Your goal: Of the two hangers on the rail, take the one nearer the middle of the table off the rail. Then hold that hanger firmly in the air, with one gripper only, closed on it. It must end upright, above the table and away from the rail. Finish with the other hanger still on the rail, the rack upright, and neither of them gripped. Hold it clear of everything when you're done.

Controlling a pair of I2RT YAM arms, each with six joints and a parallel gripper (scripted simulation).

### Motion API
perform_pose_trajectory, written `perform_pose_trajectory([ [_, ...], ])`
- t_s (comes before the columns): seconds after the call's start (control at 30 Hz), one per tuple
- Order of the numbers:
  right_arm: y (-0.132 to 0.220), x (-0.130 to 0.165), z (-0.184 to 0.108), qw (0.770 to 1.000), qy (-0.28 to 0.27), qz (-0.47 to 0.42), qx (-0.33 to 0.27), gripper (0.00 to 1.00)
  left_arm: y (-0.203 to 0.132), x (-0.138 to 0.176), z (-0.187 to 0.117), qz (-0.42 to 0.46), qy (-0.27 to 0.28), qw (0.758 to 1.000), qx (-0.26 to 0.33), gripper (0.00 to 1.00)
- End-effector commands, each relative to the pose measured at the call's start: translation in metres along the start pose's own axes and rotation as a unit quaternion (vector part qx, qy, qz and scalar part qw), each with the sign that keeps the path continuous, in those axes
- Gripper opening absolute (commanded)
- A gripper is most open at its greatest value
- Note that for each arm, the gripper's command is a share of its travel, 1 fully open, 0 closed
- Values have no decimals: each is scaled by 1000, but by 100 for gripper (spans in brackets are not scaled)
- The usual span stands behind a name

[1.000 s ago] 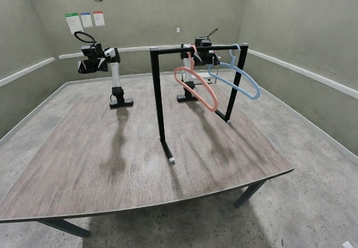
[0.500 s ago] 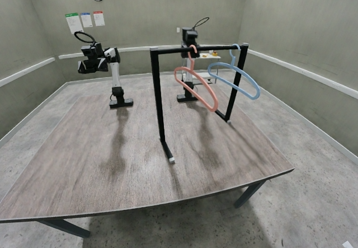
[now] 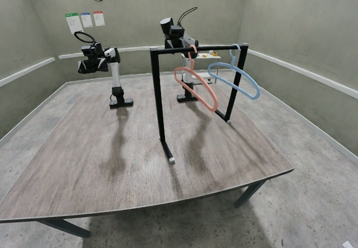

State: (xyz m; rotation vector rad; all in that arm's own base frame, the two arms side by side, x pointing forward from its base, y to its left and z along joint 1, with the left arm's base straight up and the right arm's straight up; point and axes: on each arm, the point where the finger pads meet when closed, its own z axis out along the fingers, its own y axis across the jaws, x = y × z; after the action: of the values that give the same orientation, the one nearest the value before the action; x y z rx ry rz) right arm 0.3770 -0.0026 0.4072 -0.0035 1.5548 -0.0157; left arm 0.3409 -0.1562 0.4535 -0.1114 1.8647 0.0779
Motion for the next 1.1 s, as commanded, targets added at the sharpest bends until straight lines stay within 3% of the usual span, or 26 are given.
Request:
perform_pose_trajectory([
  [0.0,0,-7,-2,1000,-9,-1,0,100,22,-3,-5,-21,26,998,-52,54],
  [0.47,0,-7,-2,1000,-9,-1,0,100,21,-3,-8,-21,25,999,-43,54],
  [1.07,0,-7,-2,1000,-9,-1,0,100,19,7,33,-10,33,998,-45,54],
])
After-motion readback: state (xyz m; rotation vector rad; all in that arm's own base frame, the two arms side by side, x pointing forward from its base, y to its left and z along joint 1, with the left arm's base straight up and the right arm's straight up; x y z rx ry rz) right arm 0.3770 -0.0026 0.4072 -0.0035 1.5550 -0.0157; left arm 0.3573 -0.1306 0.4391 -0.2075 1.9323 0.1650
